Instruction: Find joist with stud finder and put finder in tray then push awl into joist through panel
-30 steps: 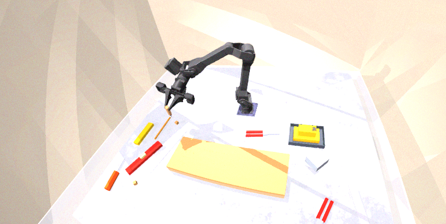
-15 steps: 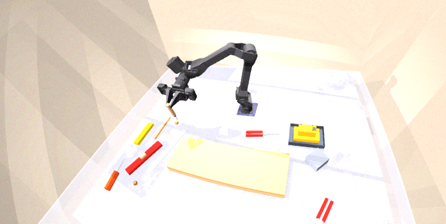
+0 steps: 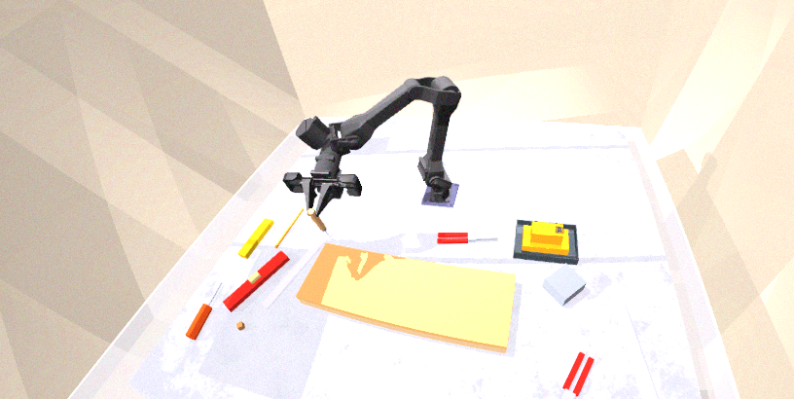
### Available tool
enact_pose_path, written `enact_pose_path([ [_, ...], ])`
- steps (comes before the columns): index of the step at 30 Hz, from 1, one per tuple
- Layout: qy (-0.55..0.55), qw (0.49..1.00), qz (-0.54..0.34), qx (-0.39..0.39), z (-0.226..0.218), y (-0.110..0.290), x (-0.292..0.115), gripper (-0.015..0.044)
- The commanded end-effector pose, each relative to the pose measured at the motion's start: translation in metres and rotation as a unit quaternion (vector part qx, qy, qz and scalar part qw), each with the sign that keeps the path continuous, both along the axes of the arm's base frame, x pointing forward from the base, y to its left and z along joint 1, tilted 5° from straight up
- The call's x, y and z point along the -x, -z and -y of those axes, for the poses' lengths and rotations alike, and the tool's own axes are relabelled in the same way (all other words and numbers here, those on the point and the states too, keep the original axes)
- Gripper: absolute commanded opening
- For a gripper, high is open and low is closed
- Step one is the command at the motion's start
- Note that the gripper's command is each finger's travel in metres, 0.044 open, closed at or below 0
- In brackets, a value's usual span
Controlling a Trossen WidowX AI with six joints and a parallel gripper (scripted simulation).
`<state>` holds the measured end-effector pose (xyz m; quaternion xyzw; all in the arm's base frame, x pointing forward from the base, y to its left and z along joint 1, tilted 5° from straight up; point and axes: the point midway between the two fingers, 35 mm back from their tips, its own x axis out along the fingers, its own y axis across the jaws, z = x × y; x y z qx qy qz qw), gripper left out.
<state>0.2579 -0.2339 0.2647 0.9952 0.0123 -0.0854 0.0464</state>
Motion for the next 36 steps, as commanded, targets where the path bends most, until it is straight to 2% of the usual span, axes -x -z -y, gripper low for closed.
enact_pose_path([
  [1,-0.021,1.0,0.001,0.004,-0.016,-0.002,-0.014,0.0],
  [18,-0.121,0.993,-0.007,-0.002,-0.097,0.005,-0.064,0.0],
  [36,-0.221,0.975,-0.013,-0.007,-0.191,0.012,-0.091,0.0],
])
